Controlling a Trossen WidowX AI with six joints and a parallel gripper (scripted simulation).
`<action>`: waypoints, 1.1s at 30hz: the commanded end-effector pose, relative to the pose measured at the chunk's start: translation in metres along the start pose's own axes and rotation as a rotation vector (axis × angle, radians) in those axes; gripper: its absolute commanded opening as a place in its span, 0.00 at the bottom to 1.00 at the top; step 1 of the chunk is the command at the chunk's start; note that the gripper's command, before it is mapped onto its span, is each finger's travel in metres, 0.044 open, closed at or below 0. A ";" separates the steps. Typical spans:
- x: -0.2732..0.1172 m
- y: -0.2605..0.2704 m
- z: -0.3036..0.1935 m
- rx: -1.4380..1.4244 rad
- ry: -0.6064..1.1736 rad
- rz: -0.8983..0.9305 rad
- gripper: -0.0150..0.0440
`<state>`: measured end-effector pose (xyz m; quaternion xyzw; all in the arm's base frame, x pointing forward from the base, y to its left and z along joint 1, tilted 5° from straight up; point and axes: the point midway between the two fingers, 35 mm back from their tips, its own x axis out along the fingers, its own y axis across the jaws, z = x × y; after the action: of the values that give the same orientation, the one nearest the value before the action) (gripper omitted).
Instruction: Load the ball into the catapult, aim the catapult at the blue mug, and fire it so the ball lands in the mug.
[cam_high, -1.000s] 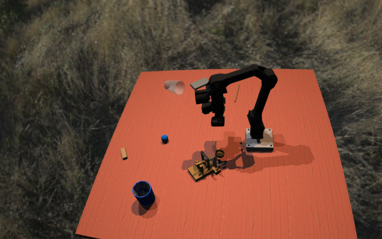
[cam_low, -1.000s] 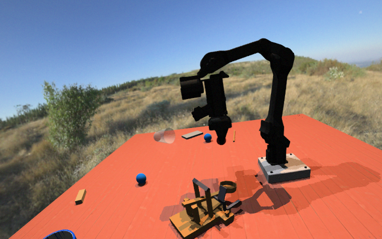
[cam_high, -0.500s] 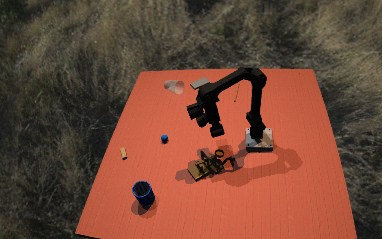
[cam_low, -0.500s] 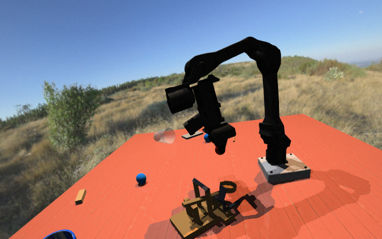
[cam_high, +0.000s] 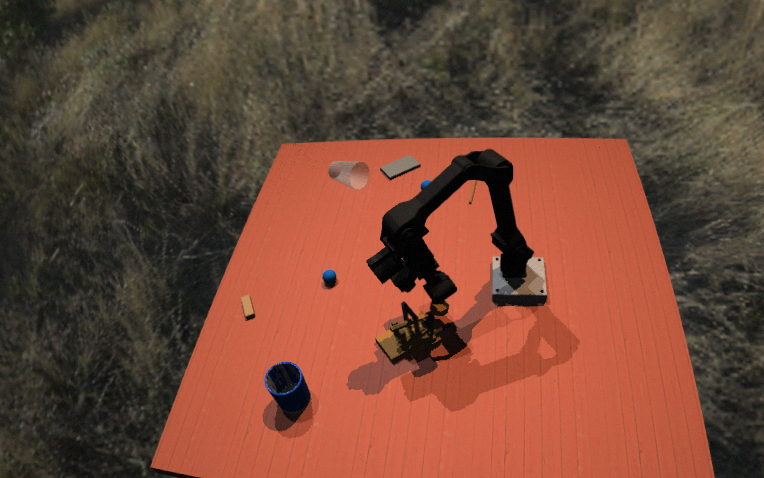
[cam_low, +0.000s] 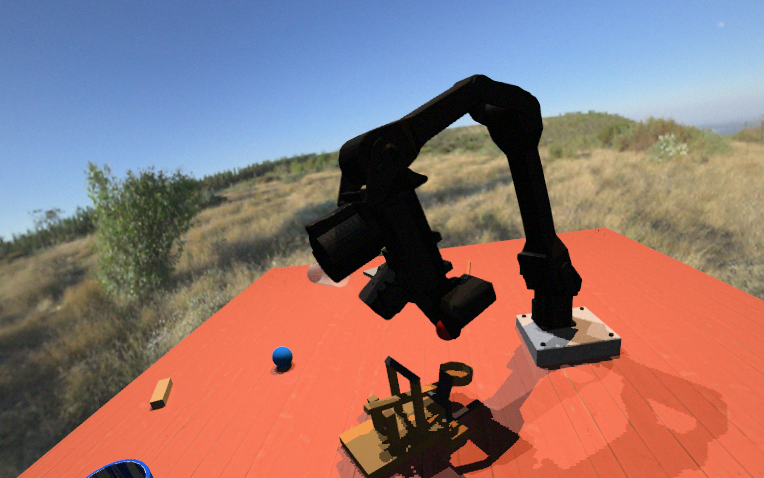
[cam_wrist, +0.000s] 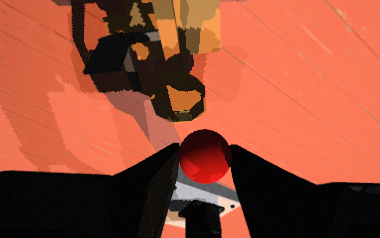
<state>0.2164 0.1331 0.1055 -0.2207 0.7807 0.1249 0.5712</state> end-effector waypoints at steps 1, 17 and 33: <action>0.006 0.018 0.007 -0.082 0.050 -0.017 0.25; 0.022 0.021 0.012 -0.095 0.057 -0.020 0.25; 0.030 0.021 0.014 -0.090 0.048 -0.022 0.25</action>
<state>0.2106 0.1515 0.0707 -0.2578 0.7855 0.1481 0.5428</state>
